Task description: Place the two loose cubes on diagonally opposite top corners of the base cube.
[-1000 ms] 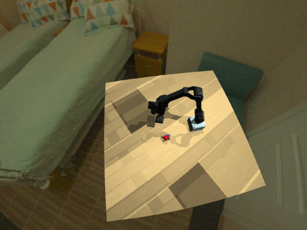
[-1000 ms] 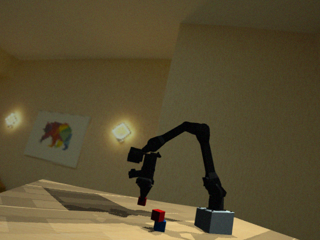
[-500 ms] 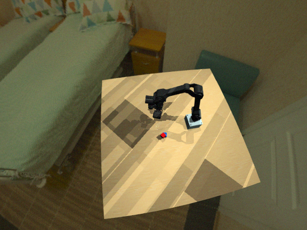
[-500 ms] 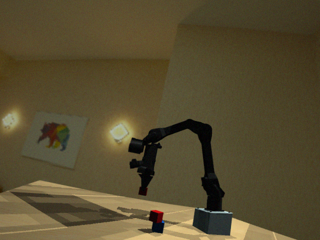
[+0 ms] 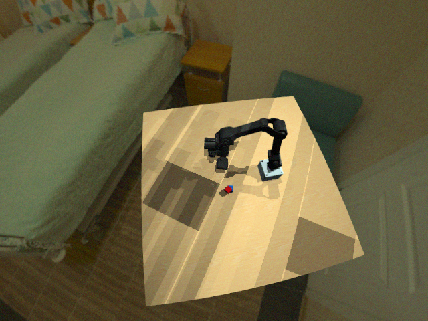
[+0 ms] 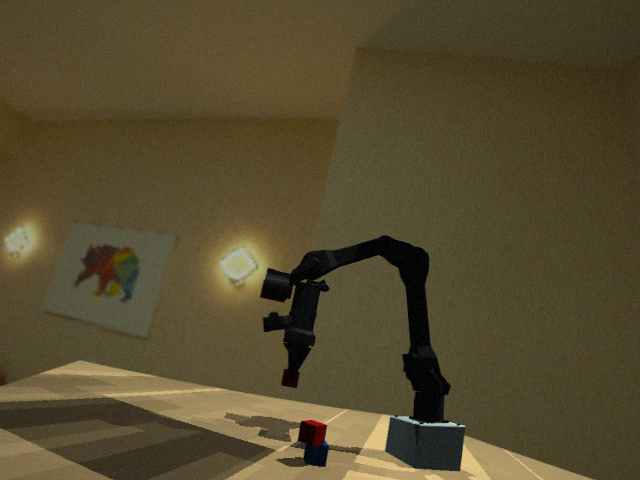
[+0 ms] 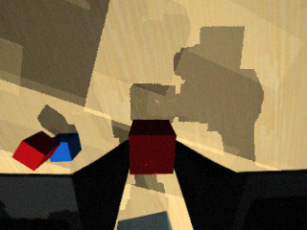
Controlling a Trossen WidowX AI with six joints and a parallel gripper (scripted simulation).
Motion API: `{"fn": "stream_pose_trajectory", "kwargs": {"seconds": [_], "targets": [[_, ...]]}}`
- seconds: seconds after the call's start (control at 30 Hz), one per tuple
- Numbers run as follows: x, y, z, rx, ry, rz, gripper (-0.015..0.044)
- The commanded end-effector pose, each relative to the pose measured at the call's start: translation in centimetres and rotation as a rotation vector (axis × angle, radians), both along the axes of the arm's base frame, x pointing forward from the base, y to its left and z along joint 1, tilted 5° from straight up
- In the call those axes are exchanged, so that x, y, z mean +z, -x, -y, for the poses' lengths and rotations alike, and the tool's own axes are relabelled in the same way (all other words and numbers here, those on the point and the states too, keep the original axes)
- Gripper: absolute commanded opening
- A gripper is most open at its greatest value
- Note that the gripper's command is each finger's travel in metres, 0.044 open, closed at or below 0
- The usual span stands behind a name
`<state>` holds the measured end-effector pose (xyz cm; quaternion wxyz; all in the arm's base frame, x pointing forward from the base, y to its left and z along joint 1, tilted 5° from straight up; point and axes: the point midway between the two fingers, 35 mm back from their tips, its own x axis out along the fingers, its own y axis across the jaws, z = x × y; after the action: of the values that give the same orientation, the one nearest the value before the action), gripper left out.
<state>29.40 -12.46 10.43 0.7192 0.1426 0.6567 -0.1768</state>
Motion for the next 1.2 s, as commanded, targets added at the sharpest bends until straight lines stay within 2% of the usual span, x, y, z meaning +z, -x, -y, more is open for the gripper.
{"fn": "stream_pose_trajectory", "kwargs": {"seconds": [0.0, 1.17], "targets": [[0.0, -0.1, -1.2, 0.072, 0.010, -0.001, 0.0105], [-1.5, 0.4, -12.0, 0.673, 0.048, -0.041, 0.0105]]}}
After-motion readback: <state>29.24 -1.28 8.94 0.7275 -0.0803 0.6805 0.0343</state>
